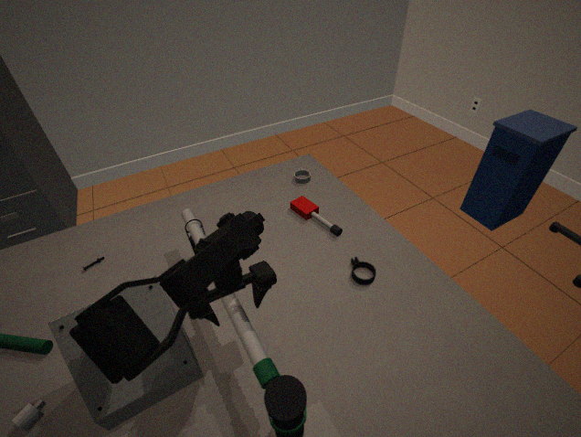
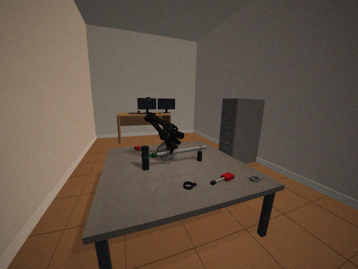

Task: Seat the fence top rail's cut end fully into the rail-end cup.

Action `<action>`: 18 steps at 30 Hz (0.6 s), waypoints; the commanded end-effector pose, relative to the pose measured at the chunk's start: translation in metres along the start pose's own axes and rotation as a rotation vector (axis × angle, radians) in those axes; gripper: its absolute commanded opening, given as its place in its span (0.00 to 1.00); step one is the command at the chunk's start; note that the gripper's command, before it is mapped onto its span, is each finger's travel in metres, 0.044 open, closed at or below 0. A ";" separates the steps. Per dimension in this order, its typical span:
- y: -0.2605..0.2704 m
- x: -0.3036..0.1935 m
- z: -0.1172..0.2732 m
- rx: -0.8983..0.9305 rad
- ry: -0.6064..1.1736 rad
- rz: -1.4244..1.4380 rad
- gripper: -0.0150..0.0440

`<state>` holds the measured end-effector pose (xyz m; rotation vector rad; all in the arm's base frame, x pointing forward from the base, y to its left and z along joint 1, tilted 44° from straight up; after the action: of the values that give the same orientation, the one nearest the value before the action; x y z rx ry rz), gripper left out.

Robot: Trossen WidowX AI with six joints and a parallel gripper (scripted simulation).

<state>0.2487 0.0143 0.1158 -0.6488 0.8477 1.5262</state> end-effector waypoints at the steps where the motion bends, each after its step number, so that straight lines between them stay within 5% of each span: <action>1: -0.001 0.007 0.011 0.004 0.001 -0.002 1.00; 10: 0.000 0.006 0.056 -0.001 0.000 0.002 1.00; 18: 0.000 0.006 0.059 -0.001 0.001 0.002 1.00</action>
<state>0.2509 0.0644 0.1449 -0.6530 0.8472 1.5324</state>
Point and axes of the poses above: the point midway between the two fingers, 35 mm back from their tips, its own z axis back along the fingers, its own y axis across the jaws, x = y × z, the point moved 10 cm from there along z, back along the fingers, and after that the axes turned 11 degrees about z, right-handed, at the moved point
